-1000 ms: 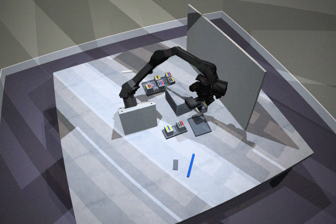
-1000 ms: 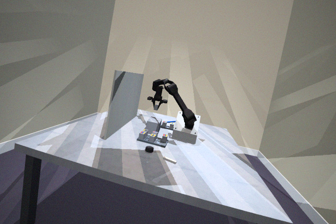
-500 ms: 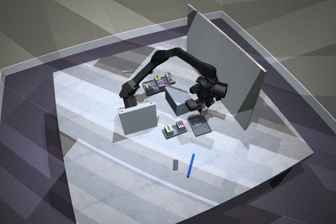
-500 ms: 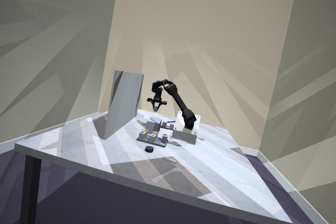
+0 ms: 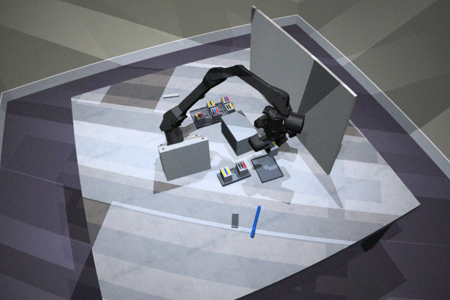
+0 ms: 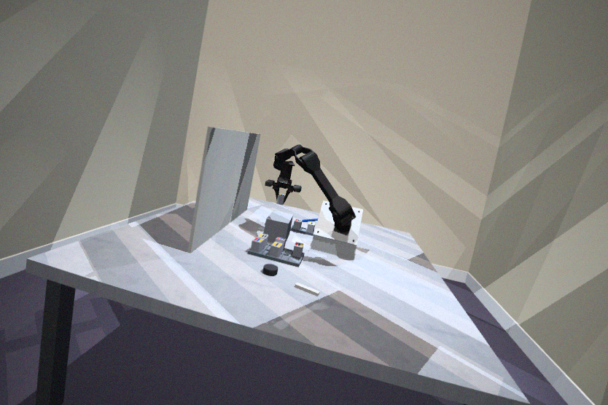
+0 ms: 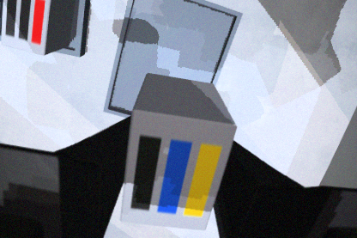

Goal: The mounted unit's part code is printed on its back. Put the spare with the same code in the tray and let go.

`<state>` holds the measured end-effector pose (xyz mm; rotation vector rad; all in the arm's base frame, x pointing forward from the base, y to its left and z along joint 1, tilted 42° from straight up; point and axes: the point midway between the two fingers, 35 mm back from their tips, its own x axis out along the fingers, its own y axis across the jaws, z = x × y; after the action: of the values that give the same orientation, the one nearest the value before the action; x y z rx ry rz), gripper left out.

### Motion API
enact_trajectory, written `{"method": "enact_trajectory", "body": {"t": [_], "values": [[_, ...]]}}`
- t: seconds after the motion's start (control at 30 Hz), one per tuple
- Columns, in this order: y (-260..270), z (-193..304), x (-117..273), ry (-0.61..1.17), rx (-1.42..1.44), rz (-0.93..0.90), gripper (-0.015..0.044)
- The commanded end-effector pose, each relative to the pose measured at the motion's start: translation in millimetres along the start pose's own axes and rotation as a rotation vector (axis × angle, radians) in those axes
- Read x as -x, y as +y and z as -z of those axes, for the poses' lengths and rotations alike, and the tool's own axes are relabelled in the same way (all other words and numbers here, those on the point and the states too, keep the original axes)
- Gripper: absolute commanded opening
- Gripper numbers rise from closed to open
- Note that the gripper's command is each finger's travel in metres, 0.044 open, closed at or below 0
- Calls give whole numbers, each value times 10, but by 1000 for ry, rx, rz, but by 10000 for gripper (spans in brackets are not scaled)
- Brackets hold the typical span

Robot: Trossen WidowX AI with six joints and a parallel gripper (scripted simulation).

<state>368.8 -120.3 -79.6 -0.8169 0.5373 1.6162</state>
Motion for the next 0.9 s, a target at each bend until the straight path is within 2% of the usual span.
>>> {"method": "enact_trajectory", "body": {"t": [0.0,0.87], "values": [[-8,4,-34,-1,-3,6,0],[-19,6,-284,-1,-3,7,0]]}}
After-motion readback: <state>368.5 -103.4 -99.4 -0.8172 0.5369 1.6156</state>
